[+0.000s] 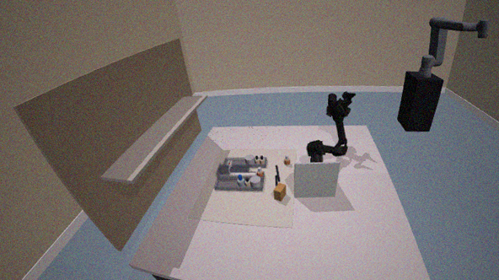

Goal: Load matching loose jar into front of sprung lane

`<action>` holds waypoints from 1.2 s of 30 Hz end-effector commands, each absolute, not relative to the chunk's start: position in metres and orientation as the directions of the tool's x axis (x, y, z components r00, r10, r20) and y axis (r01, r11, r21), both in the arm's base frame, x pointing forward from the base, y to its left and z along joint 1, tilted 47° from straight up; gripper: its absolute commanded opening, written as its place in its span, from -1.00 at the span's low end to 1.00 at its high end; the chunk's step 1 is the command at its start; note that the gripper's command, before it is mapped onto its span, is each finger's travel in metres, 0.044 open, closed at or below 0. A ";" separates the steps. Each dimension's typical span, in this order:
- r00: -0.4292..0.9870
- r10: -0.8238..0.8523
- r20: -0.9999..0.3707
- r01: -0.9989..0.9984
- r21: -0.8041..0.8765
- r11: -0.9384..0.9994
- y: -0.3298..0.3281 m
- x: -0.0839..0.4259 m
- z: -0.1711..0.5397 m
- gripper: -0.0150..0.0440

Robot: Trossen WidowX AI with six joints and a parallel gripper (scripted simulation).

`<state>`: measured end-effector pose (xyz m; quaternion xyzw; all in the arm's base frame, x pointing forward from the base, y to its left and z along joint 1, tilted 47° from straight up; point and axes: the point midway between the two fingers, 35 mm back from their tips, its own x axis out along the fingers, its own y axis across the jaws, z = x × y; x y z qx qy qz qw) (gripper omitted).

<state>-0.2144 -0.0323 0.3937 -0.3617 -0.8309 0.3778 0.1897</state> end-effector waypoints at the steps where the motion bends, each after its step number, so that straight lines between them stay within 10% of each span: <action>1: -0.663 0.747 0.042 0.456 -0.769 0.448 -0.031 -0.214 0.394 0.95; 9: -0.482 0.875 0.037 0.300 -0.932 0.204 0.021 -0.169 0.405 1.00; 20: 0.086 0.972 -0.220 -0.426 -0.890 -0.164 0.118 -0.020 0.376 1.00; 28: 0.437 0.712 -0.549 -0.827 -0.557 0.079 0.124 0.091 0.309 1.00; 36: 0.520 0.171 -0.837 -0.734 -0.336 0.591 0.066 0.168 0.228 1.00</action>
